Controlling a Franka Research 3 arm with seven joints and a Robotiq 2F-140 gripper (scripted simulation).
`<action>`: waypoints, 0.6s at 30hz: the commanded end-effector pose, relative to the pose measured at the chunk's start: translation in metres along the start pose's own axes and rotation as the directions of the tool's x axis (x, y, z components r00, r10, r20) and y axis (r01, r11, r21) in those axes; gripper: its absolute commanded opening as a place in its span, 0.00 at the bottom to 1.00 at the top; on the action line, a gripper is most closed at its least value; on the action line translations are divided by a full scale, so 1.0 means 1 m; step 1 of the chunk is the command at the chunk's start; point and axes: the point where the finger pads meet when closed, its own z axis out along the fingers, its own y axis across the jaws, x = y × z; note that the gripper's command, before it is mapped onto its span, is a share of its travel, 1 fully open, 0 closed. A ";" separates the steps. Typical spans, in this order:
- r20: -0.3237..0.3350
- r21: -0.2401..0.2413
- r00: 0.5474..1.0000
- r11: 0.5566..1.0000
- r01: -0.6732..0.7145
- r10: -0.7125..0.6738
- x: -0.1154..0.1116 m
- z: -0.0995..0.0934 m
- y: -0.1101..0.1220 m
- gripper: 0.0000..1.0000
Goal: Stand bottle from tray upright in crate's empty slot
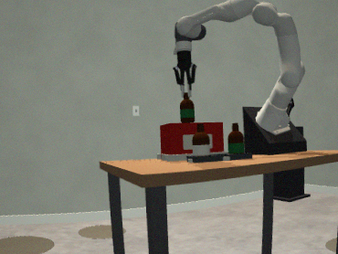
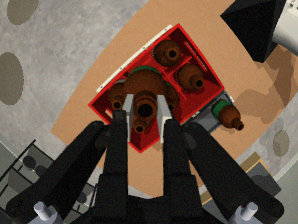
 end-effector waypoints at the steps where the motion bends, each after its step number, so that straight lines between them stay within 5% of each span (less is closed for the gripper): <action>1: -0.001 0.006 1.000 1.000 0.003 -0.003 0.002 0.001 -0.002 0.00; 18: -0.001 0.006 1.000 1.000 0.003 -0.003 0.003 0.018 -0.002 0.00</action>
